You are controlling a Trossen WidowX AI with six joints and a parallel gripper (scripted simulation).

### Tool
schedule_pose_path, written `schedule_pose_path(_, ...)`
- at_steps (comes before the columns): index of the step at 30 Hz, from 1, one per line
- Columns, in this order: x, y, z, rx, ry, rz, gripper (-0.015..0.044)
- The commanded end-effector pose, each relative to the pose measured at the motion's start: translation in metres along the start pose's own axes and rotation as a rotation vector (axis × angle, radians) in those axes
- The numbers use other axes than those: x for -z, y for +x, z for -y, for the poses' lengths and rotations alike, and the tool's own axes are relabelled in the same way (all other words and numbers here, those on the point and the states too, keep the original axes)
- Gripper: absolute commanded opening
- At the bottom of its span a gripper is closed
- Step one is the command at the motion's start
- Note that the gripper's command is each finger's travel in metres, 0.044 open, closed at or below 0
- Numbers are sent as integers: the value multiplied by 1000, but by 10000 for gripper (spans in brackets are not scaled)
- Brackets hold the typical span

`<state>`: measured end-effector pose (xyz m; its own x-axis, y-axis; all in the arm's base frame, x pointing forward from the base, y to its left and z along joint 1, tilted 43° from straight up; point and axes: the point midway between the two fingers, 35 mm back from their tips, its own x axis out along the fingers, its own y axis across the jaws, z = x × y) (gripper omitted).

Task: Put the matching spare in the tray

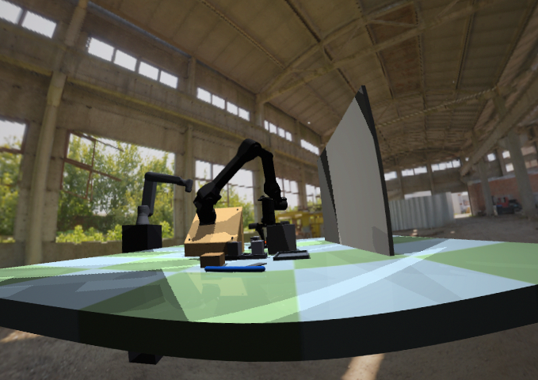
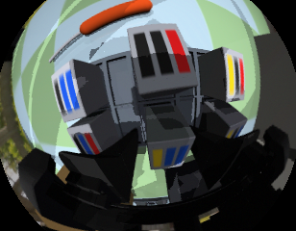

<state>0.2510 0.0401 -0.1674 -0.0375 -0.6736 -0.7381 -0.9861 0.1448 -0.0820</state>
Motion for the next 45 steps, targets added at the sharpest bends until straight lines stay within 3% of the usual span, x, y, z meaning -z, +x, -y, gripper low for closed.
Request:
schedule_pose_path(1,0,0,0,0,0,0,195)
schedule_pose_path(10,0,0,0,0,0,0,115)
schedule_pose_path(15,0,0,0,0,0,0,0)
schedule_pose_path(24,0,-5,0,0,-1,1,0)
schedule_pose_path(34,-1,-78,0,0,-7,-1,0)
schedule_pose_path(45,-1,-87,0,1,-13,-4,0)
